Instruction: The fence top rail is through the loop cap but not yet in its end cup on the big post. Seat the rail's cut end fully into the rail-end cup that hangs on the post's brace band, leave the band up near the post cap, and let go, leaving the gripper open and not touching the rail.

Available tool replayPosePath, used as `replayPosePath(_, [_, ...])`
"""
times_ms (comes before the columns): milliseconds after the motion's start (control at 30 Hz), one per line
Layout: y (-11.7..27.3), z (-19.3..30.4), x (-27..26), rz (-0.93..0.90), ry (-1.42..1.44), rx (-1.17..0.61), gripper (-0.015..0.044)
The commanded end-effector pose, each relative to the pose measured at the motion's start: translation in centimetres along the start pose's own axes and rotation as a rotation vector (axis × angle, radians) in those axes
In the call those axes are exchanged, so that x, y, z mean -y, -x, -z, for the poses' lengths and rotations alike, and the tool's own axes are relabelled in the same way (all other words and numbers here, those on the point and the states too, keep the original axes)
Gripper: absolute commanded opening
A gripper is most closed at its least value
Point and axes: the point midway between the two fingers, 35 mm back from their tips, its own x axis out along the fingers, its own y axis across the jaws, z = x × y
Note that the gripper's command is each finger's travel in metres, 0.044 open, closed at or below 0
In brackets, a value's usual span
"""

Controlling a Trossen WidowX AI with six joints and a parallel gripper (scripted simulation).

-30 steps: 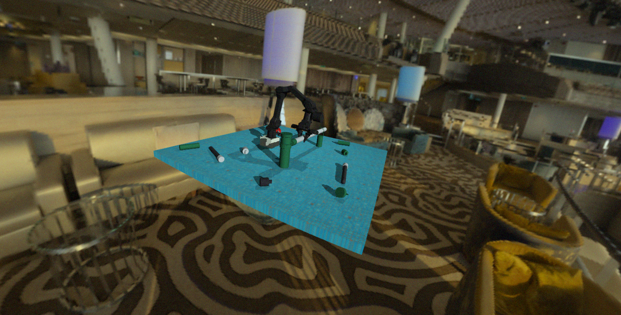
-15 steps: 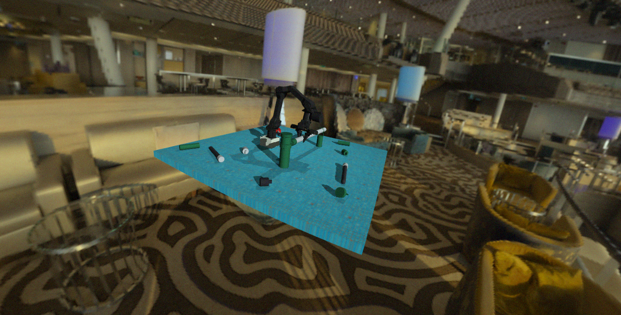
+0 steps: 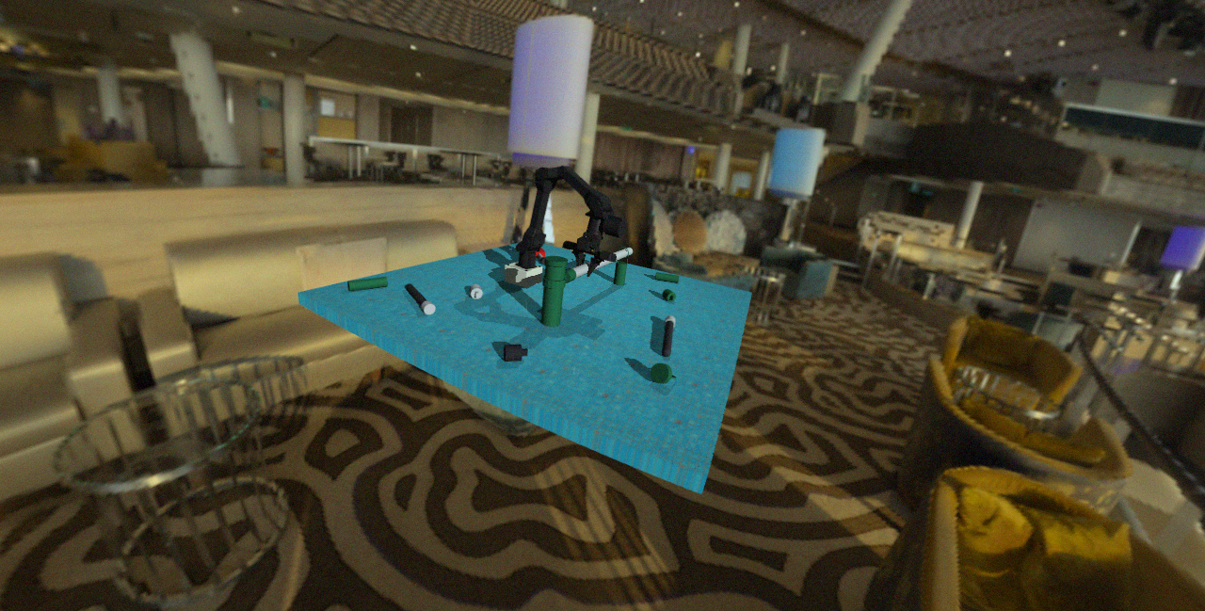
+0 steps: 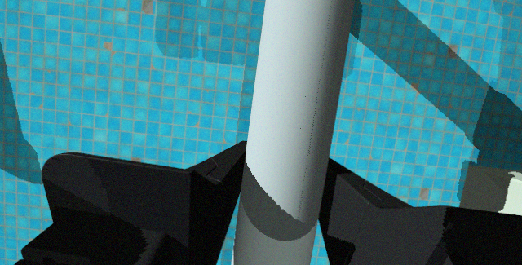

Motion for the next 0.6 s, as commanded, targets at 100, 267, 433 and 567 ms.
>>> replayPosePath(100, [0.0,0.0,0.0,0.000,0.000,0.000,0.0026])
replayPosePath(267, [0.0,0.0,0.0,0.000,0.000,0.000,0.0157])
replayPosePath(433, [0.3,0.2,0.0,0.000,0.000,0.000,0.0289])
replayPosePath(567, [1.6,1.0,-0.1,0.000,0.000,-0.001,0.0394])
